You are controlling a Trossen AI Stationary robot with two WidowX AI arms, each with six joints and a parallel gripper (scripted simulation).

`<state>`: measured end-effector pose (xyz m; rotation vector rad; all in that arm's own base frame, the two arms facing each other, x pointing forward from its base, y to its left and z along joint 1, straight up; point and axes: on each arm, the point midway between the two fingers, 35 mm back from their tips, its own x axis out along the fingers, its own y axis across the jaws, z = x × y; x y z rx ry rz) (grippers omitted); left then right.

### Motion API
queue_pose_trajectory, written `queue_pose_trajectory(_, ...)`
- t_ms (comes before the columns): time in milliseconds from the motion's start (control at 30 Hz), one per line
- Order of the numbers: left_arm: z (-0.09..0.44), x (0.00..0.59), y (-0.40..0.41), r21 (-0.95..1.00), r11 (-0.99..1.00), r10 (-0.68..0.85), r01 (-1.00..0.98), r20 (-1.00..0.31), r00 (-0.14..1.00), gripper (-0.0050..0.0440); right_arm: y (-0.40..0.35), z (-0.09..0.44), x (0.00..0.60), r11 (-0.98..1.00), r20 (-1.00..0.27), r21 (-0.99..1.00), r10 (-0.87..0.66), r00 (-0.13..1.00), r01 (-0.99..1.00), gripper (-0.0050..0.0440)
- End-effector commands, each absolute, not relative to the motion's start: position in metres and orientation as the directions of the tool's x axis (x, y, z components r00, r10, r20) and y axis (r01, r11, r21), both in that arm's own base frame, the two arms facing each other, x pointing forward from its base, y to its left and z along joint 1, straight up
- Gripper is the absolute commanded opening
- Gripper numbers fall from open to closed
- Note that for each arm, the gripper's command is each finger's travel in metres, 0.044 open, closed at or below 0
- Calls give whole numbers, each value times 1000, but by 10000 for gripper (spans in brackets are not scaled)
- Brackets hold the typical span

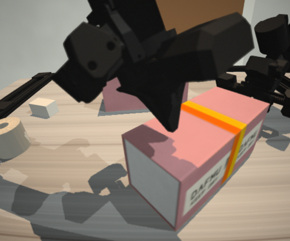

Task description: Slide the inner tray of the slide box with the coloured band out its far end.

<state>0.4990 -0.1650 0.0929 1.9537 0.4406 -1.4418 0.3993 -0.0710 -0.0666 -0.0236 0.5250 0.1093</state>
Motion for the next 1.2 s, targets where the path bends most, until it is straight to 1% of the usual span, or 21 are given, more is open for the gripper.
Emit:
queue_pose_trajectory(0,87,497,-164,296,-730,-107,616,-940,325,0,-71,-67,400,994,-500,0,98,860,-113,0)
queue_pose_trajectory(1167,77,497,-164,296,-730,-107,616,-940,325,0,-71,-67,400,994,-500,0,98,860,-113,0)
